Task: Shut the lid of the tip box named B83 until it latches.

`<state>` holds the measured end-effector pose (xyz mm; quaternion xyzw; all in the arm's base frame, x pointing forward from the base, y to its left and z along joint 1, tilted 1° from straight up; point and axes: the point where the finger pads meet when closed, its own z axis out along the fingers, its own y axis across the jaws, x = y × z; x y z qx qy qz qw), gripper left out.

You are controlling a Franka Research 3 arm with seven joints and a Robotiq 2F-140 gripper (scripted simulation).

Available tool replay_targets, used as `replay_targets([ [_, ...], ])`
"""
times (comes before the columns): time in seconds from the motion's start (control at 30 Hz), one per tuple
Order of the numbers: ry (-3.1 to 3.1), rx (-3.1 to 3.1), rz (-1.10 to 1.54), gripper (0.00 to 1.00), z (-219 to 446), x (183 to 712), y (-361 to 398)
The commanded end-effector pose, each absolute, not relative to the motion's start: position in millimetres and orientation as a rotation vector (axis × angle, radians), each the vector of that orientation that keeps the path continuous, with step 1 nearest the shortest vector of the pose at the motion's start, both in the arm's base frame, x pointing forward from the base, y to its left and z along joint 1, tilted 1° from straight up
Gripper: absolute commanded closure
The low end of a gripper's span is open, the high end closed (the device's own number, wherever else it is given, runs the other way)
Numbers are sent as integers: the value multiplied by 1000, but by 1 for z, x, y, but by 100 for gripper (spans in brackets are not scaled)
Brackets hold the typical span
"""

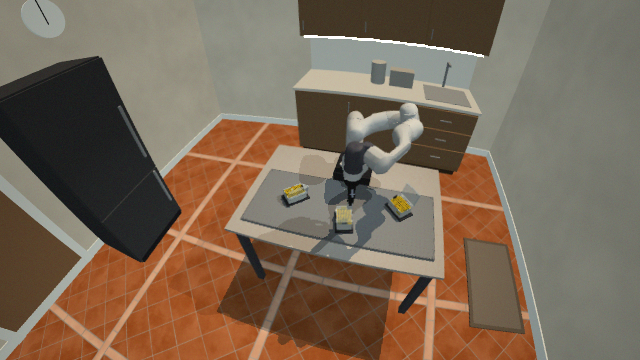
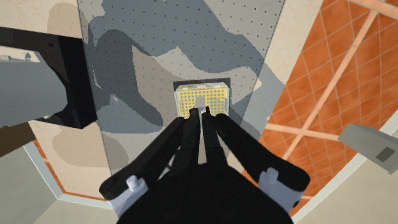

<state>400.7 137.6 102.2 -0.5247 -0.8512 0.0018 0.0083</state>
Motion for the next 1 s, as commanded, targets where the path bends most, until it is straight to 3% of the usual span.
replay_targets([
  [0.0,-2649,-1669,-3,100,96,400,143],
  [0.97,-2649,-1669,-3,100,74,400,143],
])
